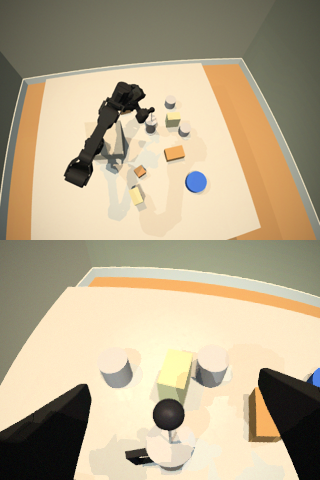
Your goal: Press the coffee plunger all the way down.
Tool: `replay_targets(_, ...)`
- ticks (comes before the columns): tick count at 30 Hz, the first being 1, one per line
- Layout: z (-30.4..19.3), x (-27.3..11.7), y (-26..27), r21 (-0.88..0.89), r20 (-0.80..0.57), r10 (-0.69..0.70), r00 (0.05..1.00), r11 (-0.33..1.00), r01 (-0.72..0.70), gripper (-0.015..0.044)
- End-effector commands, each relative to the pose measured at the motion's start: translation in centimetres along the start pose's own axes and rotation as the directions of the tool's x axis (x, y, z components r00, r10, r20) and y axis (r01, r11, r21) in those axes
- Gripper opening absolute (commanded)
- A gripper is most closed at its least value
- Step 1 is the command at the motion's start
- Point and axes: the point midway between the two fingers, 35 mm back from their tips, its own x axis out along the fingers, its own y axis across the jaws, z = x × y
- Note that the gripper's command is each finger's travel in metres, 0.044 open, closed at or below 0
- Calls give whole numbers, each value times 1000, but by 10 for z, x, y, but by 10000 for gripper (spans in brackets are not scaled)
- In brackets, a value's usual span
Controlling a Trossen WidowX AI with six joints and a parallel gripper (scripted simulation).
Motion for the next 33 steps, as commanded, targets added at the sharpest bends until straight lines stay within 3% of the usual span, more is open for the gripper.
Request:
replay_targets(1, -19, 4, 4, 2, -19, -13, 1000, 1000, 13, 440)
replay_targets(8, -65, 26, 5, -1, -18, -11, 1000, 1000, 11, 440)
replay_targets(33, -64, 57, 5, -1, -18, -9, 1000, 1000, 9, 440)
